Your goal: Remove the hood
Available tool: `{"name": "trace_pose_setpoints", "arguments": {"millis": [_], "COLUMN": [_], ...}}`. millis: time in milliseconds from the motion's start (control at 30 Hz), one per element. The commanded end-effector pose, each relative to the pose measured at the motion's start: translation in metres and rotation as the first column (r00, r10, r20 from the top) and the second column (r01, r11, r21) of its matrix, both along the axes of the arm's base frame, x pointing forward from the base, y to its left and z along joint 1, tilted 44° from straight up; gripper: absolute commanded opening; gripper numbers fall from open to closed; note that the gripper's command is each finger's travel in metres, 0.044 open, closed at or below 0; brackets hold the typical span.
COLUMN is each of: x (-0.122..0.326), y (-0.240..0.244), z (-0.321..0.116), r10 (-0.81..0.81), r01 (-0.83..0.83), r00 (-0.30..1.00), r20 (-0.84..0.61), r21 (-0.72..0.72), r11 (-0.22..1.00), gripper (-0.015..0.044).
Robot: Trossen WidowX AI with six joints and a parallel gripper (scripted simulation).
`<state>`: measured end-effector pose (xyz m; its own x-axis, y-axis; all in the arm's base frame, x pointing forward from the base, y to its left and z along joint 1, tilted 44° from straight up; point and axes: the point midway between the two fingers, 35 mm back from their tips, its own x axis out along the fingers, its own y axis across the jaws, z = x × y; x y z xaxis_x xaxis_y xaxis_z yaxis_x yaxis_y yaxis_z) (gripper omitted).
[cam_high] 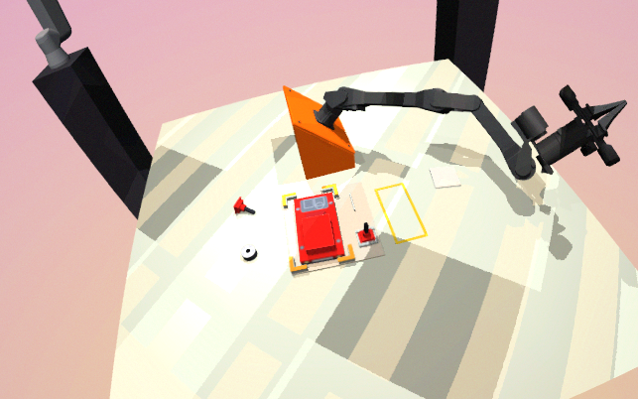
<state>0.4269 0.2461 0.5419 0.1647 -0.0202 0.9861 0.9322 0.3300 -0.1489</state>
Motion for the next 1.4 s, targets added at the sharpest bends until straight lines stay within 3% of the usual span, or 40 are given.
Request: {"name": "trace_pose_setpoints", "arguments": {"millis": [0,267,533,967,1367], "x": [0.002,0.085,0.165,0.236,0.233], "y": [0.000,-0.003,-0.030,-0.105,-0.197], "z": [-0.001,-0.043,-0.115,-0.255,-0.395], "r10": [0.000,0.006,-0.013,0.034,0.152], "r01": [-0.001,-0.058,-0.177,-0.334,-0.260], "r00": [1.000,0.962,0.814,0.368,-0.174], "r20": [-0.006,-0.273,-0.581,-0.929,-0.973], "r21": [-0.005,-0.185,-0.269,-0.098,0.194], "r11": [1.000,0.981,0.947,0.937,0.946], "gripper": [0.0026,0.0236,0.0440,0.0440,0.0440]}}
